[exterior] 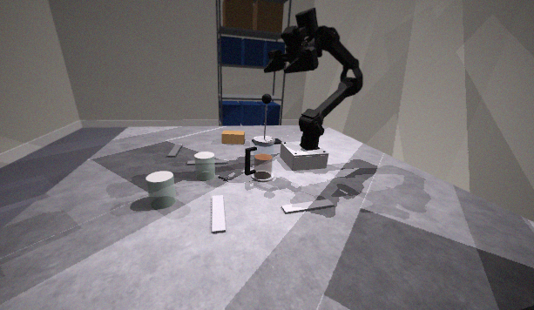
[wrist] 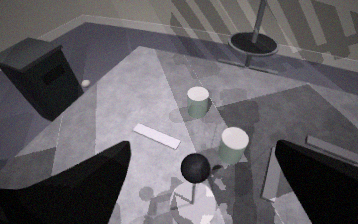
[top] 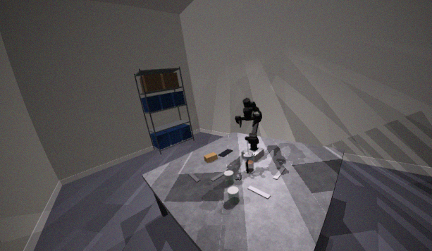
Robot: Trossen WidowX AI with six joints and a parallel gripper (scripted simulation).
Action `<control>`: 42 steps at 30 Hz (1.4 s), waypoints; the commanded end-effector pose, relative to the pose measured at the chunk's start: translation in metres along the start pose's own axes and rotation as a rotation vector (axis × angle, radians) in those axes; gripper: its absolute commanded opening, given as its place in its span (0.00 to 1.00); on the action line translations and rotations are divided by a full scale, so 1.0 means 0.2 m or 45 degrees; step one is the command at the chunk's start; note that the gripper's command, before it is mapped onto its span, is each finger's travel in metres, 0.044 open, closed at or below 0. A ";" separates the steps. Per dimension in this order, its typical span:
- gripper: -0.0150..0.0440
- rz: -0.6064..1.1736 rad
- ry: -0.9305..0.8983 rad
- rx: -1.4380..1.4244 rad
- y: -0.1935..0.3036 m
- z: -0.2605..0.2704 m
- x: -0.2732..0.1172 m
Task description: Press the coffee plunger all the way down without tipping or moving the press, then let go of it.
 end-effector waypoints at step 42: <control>0.87 0.027 0.006 -0.033 0.25 -0.05 0.31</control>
Point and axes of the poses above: the point midway between the two fingers, 35 mm back from their tips, its own x axis out along the fingers, its own z axis across the jaws, y = z × x, the point moved 4 cm from there along -x, back along the fingers, and after that the axes turned 12 degrees about x, right-handed, at the moved point
